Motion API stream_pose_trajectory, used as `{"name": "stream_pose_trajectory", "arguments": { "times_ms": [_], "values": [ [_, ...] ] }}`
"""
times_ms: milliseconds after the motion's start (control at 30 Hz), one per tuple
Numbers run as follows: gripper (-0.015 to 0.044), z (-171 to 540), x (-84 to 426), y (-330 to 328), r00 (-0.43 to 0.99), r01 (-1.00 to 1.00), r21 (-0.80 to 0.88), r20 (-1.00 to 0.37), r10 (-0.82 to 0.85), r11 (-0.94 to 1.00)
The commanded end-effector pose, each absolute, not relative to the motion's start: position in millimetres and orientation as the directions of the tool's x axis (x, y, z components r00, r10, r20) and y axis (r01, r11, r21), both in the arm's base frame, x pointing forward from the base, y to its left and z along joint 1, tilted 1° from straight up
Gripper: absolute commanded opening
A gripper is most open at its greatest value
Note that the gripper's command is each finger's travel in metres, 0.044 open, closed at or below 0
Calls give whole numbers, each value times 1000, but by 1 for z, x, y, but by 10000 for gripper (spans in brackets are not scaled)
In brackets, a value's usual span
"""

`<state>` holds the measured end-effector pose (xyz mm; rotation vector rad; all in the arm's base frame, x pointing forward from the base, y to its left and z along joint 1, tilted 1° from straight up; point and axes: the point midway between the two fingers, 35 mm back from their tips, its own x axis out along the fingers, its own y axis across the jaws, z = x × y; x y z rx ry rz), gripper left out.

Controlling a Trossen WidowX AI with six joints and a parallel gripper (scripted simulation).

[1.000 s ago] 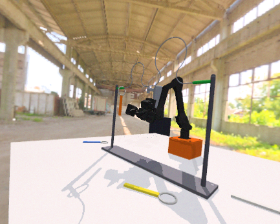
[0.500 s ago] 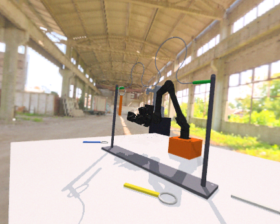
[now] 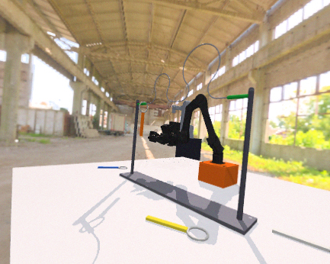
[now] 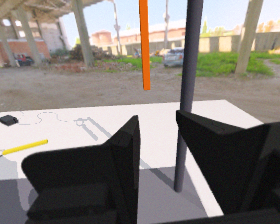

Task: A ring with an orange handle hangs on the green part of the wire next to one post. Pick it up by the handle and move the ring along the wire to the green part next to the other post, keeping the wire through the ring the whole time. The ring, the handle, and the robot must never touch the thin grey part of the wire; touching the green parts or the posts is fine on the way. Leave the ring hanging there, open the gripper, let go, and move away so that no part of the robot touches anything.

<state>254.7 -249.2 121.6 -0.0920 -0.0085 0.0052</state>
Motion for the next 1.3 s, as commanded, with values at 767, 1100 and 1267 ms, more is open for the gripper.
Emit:
{"name": "stream_pose_trajectory", "arguments": {
  "times_ms": [767,1100,1267],
  "values": [
    [160,154,305,-248,1000,-5,-40,24,6,999],
    [160,155,321,-248,1000,-5,-40,25,6,999],
    [160,155,329,-248,1000,-5,-40,26,6,999]
  ]
}}
